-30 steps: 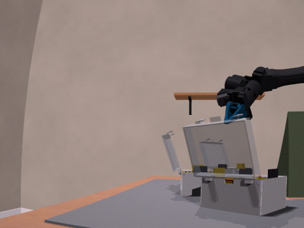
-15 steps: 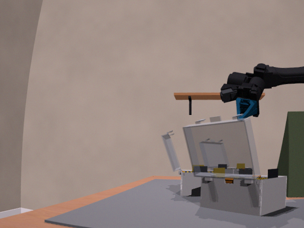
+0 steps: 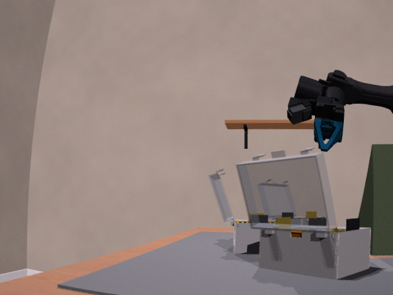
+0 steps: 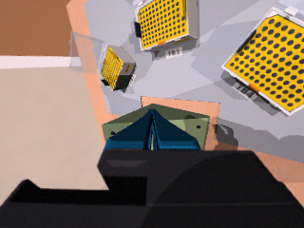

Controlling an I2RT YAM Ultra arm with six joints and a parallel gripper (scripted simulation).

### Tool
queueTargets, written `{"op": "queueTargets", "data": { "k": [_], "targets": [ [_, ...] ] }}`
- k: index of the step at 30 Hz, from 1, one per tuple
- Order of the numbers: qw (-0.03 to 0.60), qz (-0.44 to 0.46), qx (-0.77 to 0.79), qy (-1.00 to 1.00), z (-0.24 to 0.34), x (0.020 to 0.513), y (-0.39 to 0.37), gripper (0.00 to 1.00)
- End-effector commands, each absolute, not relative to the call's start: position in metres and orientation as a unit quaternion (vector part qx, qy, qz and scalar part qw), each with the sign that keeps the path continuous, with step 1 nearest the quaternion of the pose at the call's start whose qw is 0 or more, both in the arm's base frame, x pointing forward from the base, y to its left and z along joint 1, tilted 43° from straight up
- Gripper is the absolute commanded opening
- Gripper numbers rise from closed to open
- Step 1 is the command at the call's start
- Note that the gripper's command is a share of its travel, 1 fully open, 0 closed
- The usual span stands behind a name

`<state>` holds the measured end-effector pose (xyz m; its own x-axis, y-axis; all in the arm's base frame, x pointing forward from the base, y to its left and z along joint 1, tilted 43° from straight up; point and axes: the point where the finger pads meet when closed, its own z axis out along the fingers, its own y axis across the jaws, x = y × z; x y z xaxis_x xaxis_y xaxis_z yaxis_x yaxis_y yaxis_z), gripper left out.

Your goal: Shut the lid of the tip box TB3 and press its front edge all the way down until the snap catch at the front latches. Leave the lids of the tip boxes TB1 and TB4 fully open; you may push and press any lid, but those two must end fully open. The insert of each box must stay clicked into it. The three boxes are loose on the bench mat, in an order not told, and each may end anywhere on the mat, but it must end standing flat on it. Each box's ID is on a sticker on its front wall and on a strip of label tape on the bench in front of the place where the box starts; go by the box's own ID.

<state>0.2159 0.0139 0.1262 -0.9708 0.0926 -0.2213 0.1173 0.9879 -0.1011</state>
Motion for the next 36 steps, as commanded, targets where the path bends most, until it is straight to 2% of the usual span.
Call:
{"op": "queueTargets", "data": {
  "k": [1, 24, 36],
  "targets": [
    [0.127, -0.103, 0.127, 0.978, 0.12, 0.226, 0.018, 0.0],
    [0.11, -0.347, 0.345, 0.865, 0.047, 0.26, 0.085, 0.0],
    [0.11, -0.35, 0.349, 0.862, 0.012, 0.277, 0.116, 0.0]
  ]
}}
